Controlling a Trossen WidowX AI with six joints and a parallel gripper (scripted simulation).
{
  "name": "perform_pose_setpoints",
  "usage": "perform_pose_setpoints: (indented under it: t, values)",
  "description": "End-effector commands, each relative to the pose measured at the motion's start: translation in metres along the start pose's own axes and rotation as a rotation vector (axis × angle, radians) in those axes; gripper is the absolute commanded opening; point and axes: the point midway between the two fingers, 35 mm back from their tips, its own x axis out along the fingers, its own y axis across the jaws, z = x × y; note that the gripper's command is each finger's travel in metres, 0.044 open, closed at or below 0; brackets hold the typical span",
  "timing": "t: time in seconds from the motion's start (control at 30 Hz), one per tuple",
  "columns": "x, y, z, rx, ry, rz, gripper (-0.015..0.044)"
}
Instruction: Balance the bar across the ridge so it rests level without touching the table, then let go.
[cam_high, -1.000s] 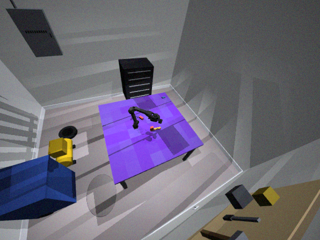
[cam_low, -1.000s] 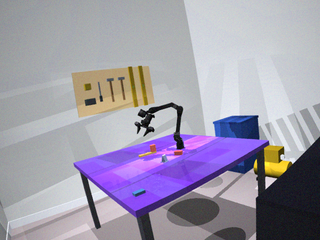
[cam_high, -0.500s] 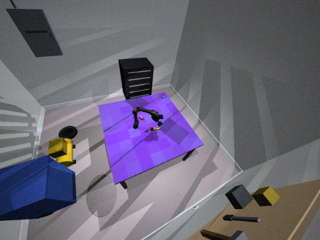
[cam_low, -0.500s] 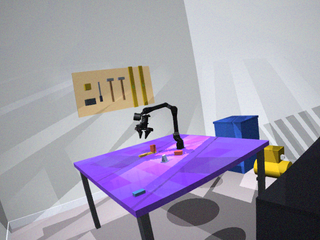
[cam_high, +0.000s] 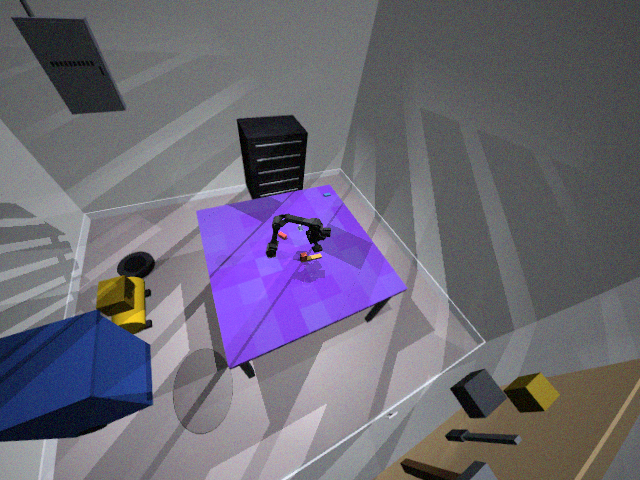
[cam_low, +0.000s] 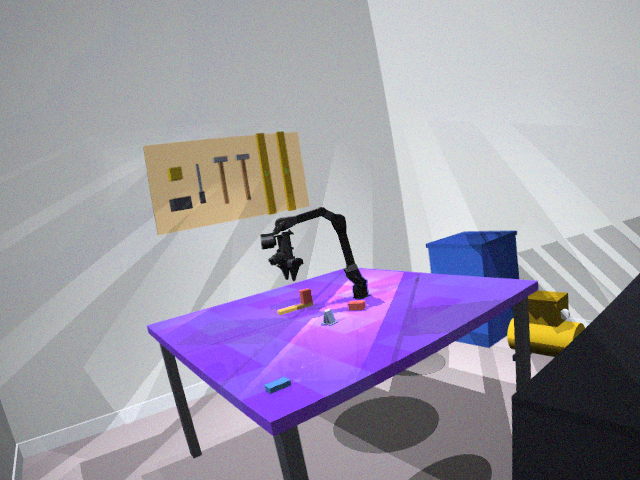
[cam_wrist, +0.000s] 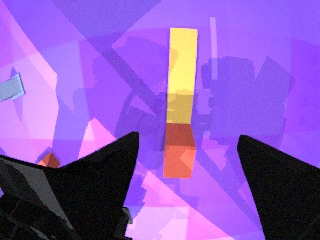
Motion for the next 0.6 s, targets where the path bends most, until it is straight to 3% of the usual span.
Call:
perform_pose_setpoints:
  t: [0.0, 0.57]
  values:
    - [0.001, 0.000, 0.000, 0.018, 0.017, -0.007, 0.0315]
    - [0.102, -0.001, -0.001, 0.018, 0.017, -0.007, 0.0315]
